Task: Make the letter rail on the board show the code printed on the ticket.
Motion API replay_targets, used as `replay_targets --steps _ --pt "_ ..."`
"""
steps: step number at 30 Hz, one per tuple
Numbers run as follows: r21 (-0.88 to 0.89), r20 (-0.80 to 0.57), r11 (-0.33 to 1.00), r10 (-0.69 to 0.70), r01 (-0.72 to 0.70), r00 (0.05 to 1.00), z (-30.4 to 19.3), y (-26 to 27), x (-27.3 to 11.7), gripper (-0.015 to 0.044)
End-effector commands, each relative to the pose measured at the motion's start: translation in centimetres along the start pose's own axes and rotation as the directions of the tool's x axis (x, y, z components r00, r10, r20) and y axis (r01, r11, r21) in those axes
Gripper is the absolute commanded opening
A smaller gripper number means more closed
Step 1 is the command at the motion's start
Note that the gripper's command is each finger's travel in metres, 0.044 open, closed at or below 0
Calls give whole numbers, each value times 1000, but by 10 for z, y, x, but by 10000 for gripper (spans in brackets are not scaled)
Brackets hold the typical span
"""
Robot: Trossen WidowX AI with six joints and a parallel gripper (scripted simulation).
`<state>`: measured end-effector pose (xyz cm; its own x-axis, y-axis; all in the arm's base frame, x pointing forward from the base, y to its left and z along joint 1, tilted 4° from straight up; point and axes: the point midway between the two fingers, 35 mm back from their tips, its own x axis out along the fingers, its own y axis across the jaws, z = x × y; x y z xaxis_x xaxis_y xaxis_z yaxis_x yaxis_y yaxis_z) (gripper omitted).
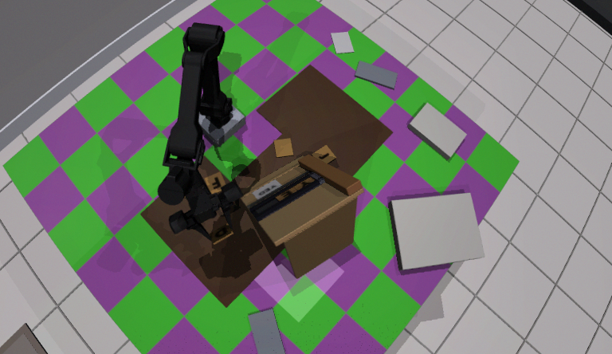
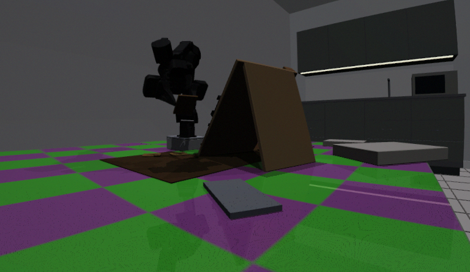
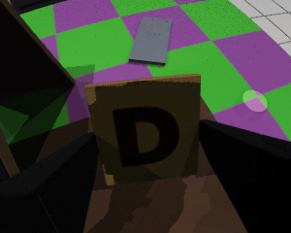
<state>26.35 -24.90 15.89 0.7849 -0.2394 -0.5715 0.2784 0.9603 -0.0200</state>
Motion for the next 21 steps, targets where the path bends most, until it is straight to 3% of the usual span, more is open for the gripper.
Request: replay_targets --steps 1,21 --pt "8 3 1000 4 -4 1000 0 1 0 0" --pt "8 4 1000 4 -4 1000 -1 11 1 0"
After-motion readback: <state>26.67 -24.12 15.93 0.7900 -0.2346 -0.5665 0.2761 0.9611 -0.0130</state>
